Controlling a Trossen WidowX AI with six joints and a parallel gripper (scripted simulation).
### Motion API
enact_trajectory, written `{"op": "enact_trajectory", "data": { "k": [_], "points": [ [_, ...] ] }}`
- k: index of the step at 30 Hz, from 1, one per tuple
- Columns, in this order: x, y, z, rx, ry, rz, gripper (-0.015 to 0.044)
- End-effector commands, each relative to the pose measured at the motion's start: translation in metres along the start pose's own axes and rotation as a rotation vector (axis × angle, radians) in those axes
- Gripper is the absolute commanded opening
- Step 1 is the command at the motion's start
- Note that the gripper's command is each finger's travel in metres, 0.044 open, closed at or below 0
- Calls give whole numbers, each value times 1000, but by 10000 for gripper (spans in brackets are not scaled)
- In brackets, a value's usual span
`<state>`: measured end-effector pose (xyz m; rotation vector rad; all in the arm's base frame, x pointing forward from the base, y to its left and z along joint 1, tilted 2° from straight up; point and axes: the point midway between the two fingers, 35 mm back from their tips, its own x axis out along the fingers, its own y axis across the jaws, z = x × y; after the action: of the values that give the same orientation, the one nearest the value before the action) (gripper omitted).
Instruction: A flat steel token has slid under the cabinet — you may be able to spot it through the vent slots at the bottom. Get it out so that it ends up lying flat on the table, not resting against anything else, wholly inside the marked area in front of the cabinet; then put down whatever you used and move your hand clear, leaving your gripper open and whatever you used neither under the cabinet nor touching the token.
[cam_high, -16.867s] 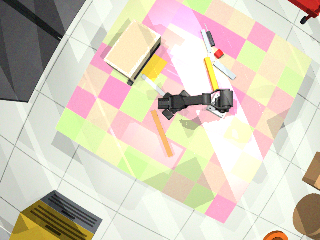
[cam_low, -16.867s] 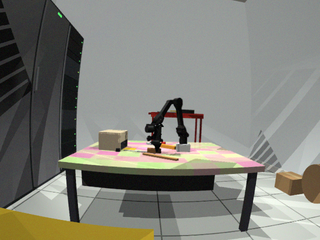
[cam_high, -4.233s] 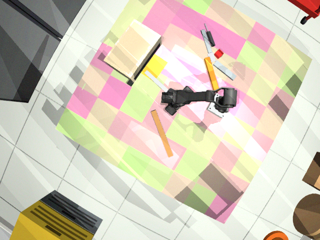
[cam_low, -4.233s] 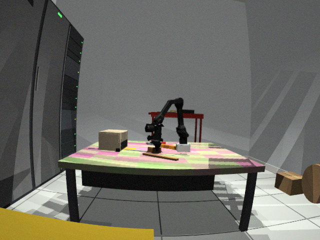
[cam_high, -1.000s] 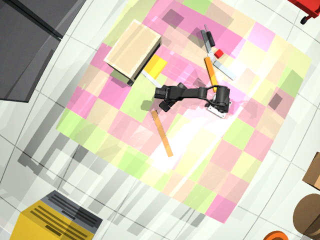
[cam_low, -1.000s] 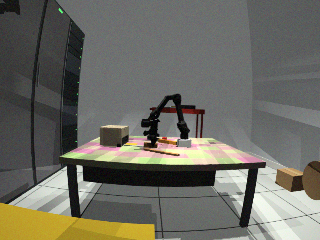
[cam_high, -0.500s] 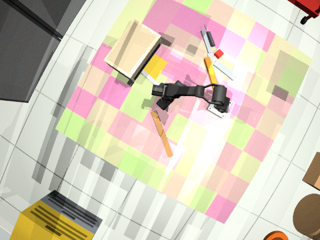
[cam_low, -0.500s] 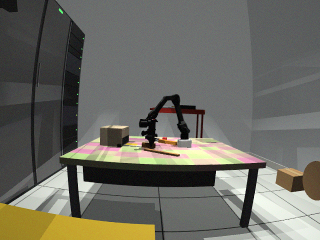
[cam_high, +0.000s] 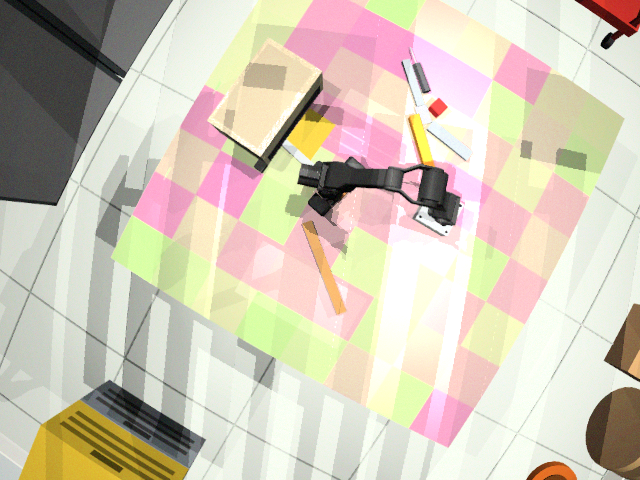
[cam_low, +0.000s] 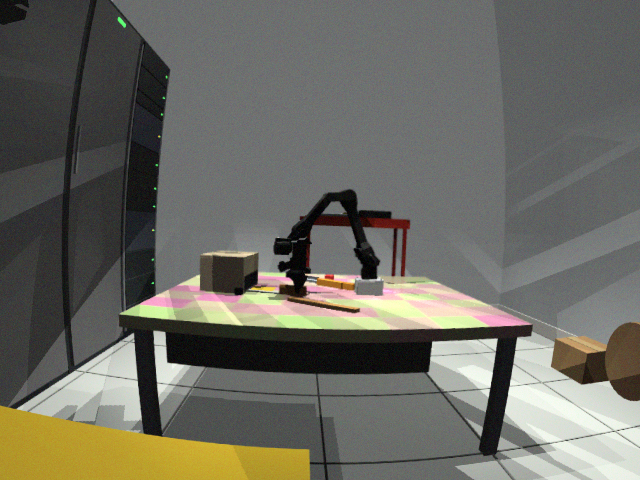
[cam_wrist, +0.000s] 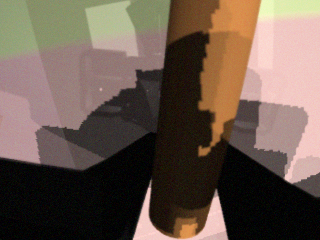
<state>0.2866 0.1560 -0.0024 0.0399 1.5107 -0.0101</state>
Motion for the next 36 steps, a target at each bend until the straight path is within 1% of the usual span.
{"op": "enact_trajectory", "data": {
  "k": [1, 36],
  "points": [
    [0, 0, 7, 0, -3, 1, 0],
    [-1, 1, 47, 0, -7, 1, 0]
  ]
}}
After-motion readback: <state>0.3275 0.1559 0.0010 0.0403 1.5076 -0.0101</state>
